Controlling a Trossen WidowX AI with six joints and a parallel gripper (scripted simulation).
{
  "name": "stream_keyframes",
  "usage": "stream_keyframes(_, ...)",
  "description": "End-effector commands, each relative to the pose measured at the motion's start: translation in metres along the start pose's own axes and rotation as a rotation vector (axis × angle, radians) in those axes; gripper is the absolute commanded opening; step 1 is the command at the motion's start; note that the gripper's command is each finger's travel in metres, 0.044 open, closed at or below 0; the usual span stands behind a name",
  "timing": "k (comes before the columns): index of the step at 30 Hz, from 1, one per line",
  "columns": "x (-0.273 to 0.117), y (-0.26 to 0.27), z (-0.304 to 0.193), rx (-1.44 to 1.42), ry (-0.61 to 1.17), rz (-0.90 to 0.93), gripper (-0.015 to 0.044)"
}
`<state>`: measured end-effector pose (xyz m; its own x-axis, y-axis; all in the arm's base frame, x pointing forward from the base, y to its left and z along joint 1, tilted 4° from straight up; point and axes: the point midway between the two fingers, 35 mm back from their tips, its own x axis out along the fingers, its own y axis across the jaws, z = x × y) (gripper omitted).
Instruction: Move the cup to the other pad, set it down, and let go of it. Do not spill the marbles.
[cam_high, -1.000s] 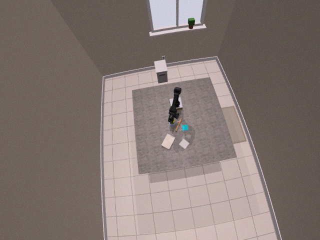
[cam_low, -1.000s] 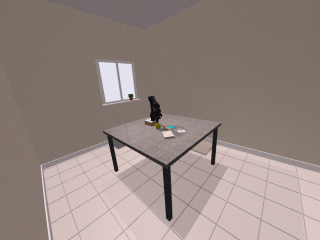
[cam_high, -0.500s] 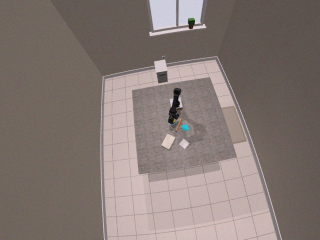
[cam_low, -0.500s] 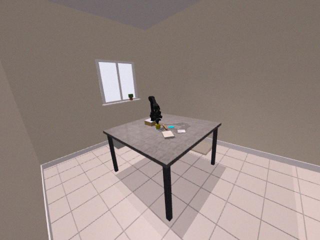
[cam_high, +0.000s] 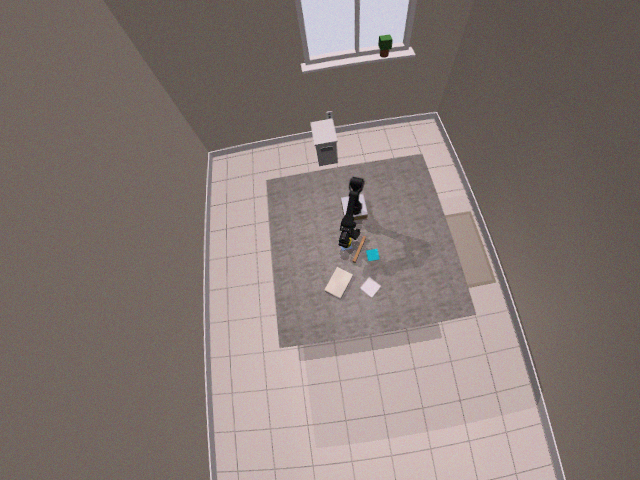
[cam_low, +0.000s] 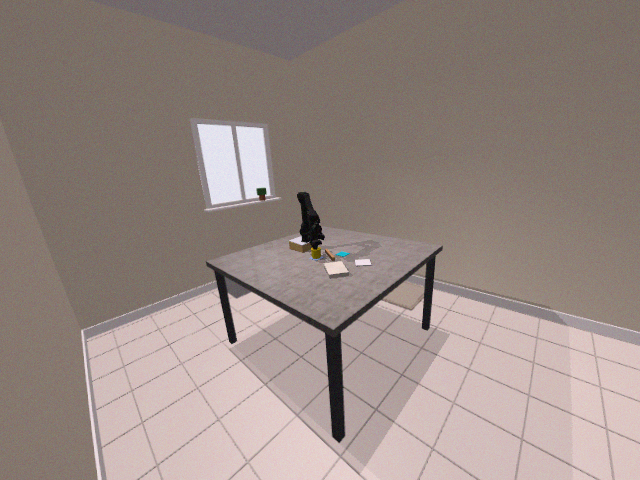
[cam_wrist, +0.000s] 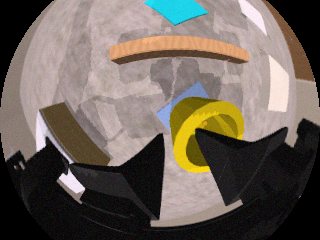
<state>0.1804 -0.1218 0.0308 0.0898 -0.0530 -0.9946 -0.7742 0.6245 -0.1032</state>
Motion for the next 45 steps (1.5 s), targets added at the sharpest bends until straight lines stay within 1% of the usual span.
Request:
stream_keyframes(1, 0.009, 0.003, 0.0, -0.003, -0.004, 0.015, 0.0167)
stream_keyframes(12, 0.012, 0.004, 0.0, -0.003, -0.004, 0.015, 0.0167)
stream_keyframes(35, 0.011, 0.003, 0.0, 0.0, 0.001, 0.008, 0.0013)
stream_keyframes(36, 0.011, 0.003, 0.0, 0.0, 0.001, 0.008, 0.0)
stream_keyframes(40, 0.005, 0.002, 0.0, 0.0, 0.0, 0.009, 0.0)
stream_keyframes(45, -0.011, 0.001, -0.001, -0.001, -0.001, 0.01, 0.0)
